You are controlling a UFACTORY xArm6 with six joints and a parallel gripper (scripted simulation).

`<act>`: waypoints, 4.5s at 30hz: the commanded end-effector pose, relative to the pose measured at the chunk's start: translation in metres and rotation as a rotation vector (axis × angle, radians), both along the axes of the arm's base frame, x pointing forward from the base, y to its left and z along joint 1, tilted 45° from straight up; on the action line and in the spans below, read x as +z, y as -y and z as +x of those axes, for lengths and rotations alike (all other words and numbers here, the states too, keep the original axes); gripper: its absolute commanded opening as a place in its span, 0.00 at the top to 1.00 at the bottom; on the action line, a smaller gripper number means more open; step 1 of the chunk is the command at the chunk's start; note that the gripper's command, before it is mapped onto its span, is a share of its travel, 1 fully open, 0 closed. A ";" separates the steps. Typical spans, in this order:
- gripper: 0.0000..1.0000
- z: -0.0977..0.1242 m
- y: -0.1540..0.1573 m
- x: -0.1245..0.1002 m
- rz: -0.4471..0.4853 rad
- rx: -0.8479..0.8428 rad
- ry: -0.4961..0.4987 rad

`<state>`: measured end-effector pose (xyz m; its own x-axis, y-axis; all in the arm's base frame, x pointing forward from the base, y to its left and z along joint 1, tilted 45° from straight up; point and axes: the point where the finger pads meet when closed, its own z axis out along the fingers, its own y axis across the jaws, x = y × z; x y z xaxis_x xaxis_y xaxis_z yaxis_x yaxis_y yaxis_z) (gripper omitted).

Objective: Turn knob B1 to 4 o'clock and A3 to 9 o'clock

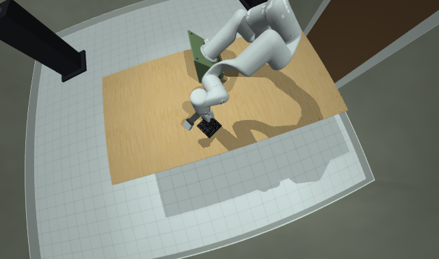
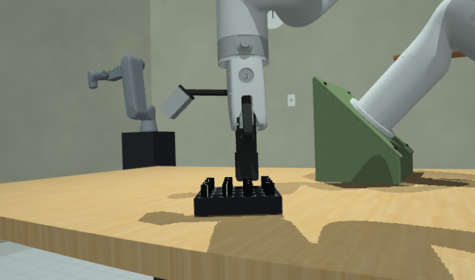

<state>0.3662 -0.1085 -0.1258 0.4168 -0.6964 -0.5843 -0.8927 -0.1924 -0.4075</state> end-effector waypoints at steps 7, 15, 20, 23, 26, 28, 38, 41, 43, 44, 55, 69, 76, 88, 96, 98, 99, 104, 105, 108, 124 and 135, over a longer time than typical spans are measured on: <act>0.81 0.002 -0.001 -0.002 -0.002 -0.001 0.002; 0.81 0.002 -0.001 -0.002 -0.002 -0.001 0.002; 0.81 0.002 -0.001 -0.002 -0.002 -0.001 0.002; 0.81 0.002 -0.001 -0.002 -0.002 -0.001 0.002; 0.81 0.002 -0.001 -0.002 -0.002 -0.001 0.002; 0.81 0.002 -0.001 -0.002 -0.002 -0.001 0.002; 0.81 0.002 -0.001 -0.002 -0.002 -0.001 0.002; 0.81 0.002 -0.001 -0.002 -0.002 -0.001 0.002; 0.81 0.002 -0.001 -0.002 -0.002 -0.001 0.002; 0.81 0.002 -0.001 -0.002 -0.002 -0.001 0.002; 0.92 0.002 -0.001 -0.002 -0.002 -0.001 0.002; 0.92 0.002 -0.001 -0.002 -0.002 -0.001 0.002; 0.92 0.002 -0.001 -0.002 -0.002 -0.001 0.002; 0.92 0.002 -0.001 -0.002 0.000 -0.010 -0.006; 0.92 0.002 -0.001 -0.002 0.005 -0.031 -0.027; 0.92 0.002 -0.001 -0.002 0.008 -0.042 -0.038; 0.92 0.002 -0.001 -0.002 0.009 -0.048 -0.043; 0.92 0.002 -0.001 -0.002 0.018 -0.085 -0.080; 0.92 0.002 -0.001 -0.002 0.021 -0.095 -0.089; 0.92 0.002 -0.001 -0.002 0.028 -0.125 -0.119; 0.92 0.002 -0.001 -0.002 0.076 -0.320 -0.311; 0.92 0.002 -0.001 -0.002 0.115 -0.480 -0.468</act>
<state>0.3668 -0.1059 -0.1284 -0.1628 -0.6824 -0.7126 -0.9711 0.2386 -0.0066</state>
